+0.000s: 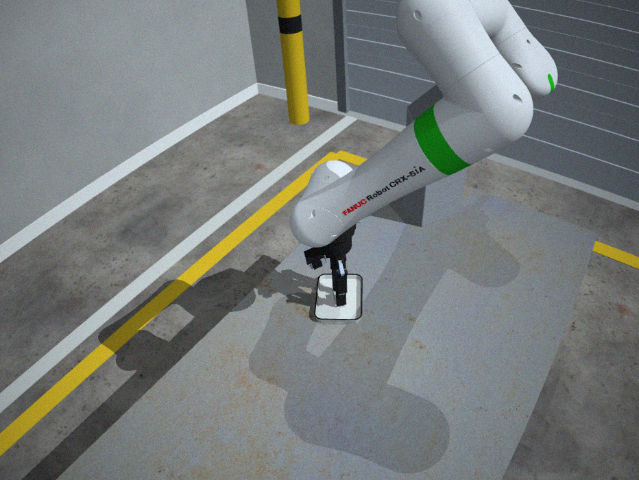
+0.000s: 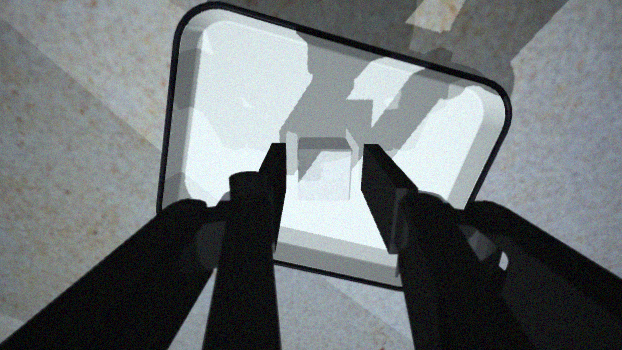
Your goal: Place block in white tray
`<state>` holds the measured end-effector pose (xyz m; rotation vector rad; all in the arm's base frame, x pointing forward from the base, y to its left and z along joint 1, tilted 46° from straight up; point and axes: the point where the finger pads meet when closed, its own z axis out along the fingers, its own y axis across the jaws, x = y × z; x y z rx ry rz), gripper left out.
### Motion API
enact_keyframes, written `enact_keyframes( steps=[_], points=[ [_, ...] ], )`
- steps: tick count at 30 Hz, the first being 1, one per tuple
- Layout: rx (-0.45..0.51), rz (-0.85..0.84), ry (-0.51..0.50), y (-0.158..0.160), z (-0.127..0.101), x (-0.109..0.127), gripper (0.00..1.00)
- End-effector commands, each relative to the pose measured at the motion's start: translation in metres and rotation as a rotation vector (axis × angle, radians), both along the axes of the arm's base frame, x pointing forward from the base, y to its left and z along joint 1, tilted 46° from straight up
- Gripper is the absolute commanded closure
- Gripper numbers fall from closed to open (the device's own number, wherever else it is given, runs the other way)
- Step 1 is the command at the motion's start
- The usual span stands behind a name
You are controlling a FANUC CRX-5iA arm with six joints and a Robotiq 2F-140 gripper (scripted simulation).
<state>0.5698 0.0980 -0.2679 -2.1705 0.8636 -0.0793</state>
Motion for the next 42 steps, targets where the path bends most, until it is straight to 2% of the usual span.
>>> enact_keyframes(
  steps=[1,16,31,42],
  points=[
    [-0.001,-0.001,-0.001,-0.001,0.0,0.0,0.64],
    [-0.001,-0.001,-0.001,-0.005,0.004,-0.001,0.64],
    [-0.001,-0.001,-0.001,-0.029,0.031,-0.014,0.64],
    [-0.001,-0.001,-0.001,-0.037,0.039,-0.017,0.64]
  ],
)
